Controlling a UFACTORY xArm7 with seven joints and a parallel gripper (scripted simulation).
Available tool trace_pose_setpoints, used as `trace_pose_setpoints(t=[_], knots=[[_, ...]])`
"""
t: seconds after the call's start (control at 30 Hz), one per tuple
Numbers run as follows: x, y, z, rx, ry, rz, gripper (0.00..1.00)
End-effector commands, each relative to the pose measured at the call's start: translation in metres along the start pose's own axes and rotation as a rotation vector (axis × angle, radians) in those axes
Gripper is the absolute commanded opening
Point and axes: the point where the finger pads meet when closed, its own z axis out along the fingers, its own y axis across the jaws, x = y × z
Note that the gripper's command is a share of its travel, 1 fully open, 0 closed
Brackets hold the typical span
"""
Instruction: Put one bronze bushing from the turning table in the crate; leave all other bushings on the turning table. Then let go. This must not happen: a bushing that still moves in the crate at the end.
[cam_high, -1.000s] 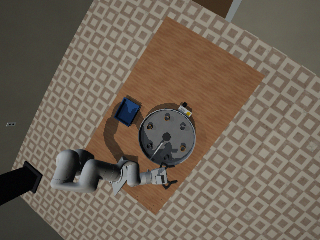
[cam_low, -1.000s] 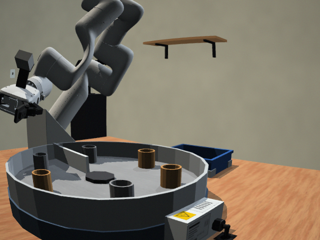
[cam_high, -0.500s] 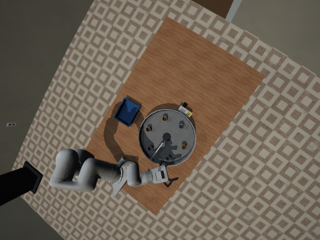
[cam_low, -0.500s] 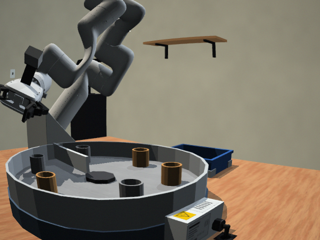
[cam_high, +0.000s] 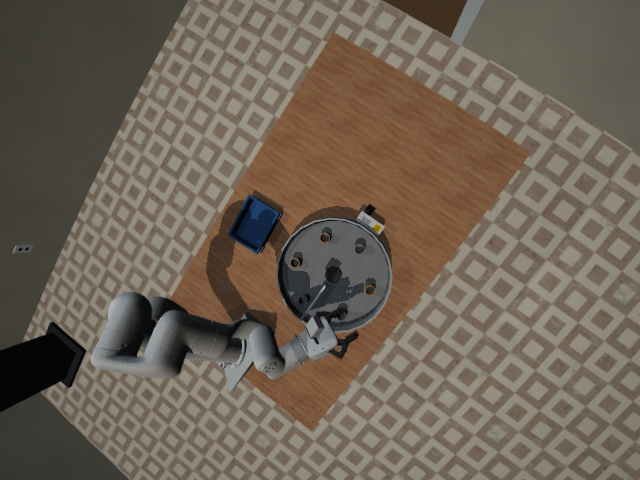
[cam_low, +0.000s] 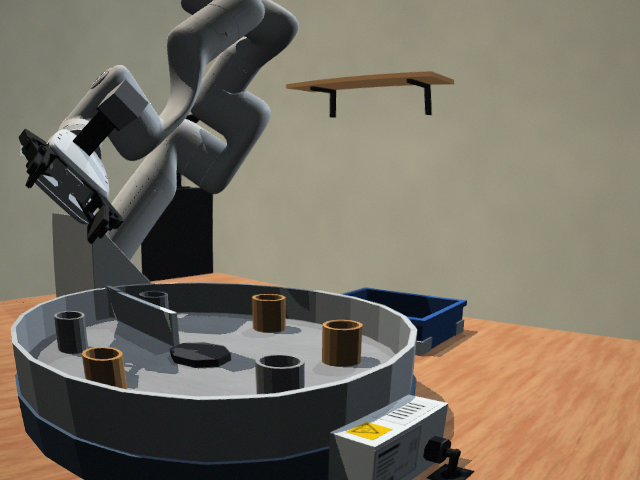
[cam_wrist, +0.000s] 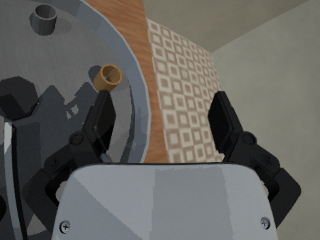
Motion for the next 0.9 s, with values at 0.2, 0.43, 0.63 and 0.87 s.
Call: trace_pose_setpoints(t=[0.2, 0.43, 0.63, 0.87], knots=[[0.034, -0.03, 0.004, 0.21, 0.041, -0.284, 1.0], [0.048, -0.049, 0.002, 0.327, 0.065, -0.445, 1.0], [0.057, -0.067, -0.003, 0.439, 0.09, -0.599, 1.0], [0.064, -0.083, -0.011, 0.554, 0.116, -0.754, 1.0]])
